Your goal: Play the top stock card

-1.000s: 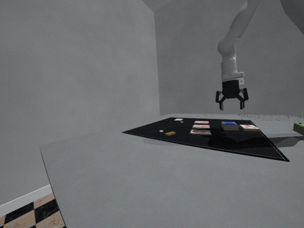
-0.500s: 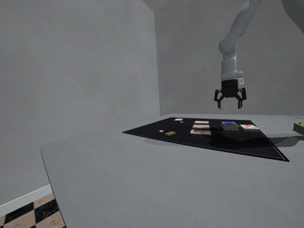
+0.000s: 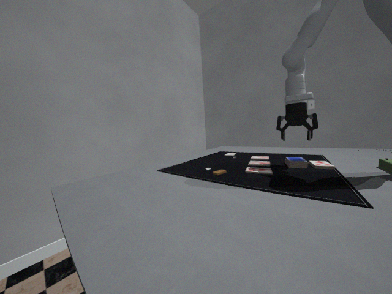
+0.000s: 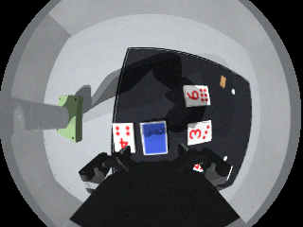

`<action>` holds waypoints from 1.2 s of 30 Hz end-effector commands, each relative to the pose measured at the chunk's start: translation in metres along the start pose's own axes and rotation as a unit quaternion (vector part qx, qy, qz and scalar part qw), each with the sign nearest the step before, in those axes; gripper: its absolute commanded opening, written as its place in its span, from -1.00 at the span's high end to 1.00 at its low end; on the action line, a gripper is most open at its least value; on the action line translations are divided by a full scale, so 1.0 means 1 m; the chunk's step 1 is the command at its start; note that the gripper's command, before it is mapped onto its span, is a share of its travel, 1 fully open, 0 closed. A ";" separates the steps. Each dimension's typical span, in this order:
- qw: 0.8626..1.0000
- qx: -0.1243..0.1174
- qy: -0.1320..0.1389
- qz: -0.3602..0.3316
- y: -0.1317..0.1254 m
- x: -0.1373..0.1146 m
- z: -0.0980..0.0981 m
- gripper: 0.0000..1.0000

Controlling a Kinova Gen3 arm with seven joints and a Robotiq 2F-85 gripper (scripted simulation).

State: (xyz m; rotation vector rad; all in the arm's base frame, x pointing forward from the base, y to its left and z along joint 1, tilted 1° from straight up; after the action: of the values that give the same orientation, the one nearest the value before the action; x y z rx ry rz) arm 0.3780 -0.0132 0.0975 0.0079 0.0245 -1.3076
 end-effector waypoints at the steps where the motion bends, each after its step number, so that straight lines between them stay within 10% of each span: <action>1: 1.000 0.000 0.000 -0.006 0.000 0.000 0.000 -1.00; 20: 0.986 -0.018 0.002 -0.165 -0.009 0.000 -0.006 -1.00; 36: 0.912 -0.039 -0.004 -0.409 -0.020 -0.001 -0.013 -1.00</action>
State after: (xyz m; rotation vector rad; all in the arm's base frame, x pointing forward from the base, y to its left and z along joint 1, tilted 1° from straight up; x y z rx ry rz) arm 0.3594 -0.0192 0.0863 -0.0712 0.0821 -2.1148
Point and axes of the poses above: the point where the finger pads meet when closed, its own z axis back along the fingers, its own y axis across the jaws, x = y × z, the point moved 2 cm from there along z, back along the fingers, and after that the axes turned 6 degrees about z, right-handed, at the moved point
